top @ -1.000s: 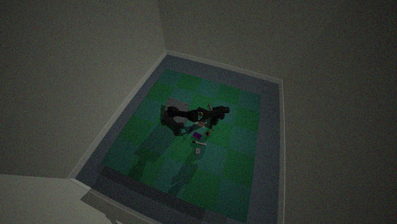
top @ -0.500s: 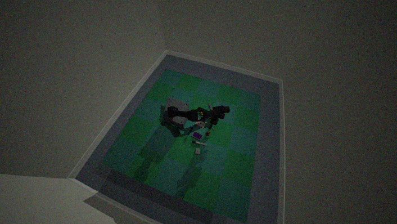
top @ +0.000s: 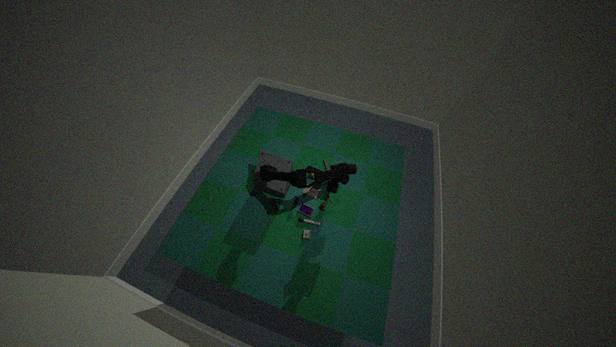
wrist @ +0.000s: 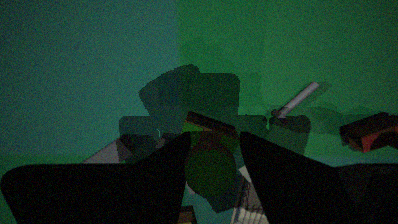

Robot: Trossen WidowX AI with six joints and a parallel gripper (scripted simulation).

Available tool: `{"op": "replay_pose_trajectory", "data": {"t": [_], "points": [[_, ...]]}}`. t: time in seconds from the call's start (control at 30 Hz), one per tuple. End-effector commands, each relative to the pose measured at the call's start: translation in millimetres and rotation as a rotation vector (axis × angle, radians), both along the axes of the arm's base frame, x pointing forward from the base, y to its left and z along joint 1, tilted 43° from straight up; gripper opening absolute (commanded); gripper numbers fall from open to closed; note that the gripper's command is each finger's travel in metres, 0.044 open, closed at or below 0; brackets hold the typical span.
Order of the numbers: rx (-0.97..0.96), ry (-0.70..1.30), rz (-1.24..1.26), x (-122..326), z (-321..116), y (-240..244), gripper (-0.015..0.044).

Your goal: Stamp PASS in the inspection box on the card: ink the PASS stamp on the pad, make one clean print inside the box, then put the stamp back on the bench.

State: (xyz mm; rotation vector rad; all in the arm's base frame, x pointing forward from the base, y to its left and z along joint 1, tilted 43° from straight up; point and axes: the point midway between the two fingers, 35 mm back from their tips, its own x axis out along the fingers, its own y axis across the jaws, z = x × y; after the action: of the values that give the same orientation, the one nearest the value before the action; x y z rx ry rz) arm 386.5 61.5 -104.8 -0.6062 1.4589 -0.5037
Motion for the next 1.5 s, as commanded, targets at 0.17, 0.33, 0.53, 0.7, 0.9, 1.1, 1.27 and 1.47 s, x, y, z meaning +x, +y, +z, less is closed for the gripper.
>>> {"op": "replay_pose_trajectory", "data": {"t": [0.17,0.33,0.53,0.7,0.9,1.1,1.27,1.47], "points": [[0.008,-0.006,-0.003,1,5,4,0.0000],[0.009,-0.006,-0.003,1,7,6,0.0000],[0.010,-0.005,-0.003,1,9,8,0.0000],[0.012,-0.005,-0.003,1,11,9,0.0000],[0.013,-0.005,-0.004,0,14,11,0.0000],[0.015,-0.004,-0.004,0,16,13,0.0000],[0.016,-0.004,-0.004,0,18,14,0.0000],[0.017,-0.003,-0.004,0,20,16,0.0000]]}}
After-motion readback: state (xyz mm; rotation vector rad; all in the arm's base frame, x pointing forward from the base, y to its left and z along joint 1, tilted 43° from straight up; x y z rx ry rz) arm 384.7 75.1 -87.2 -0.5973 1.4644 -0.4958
